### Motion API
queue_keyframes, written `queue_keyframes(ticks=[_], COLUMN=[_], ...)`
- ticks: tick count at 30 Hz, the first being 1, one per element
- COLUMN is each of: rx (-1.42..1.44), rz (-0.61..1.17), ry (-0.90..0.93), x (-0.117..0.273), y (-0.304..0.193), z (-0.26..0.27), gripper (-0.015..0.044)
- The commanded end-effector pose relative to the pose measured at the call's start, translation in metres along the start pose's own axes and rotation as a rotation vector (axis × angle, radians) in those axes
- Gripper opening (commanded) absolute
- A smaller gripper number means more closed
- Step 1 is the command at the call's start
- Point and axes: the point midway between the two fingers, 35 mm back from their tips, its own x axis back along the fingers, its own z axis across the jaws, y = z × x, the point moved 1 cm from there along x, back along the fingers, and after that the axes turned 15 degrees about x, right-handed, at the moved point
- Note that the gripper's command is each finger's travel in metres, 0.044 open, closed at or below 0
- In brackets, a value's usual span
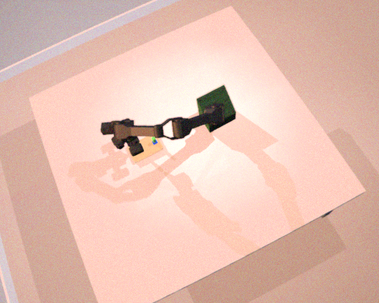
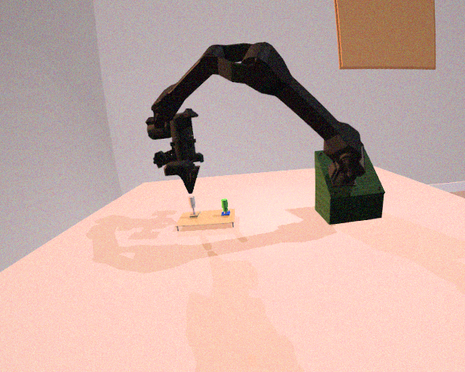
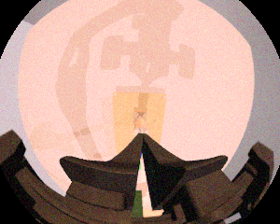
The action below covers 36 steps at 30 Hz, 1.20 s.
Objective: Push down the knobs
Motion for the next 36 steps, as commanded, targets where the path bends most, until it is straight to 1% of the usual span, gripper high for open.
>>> queue_keyframes(ticks=[1,36], rx=[-0.006,-0.006], rz=[-0.002,-0.003], ry=[0.004,0.004], x=[-0.0049,-0.0090], y=[-0.0007,-0.0007], z=[-0.0002,-0.0001], gripper=[0.0000,0.0000])
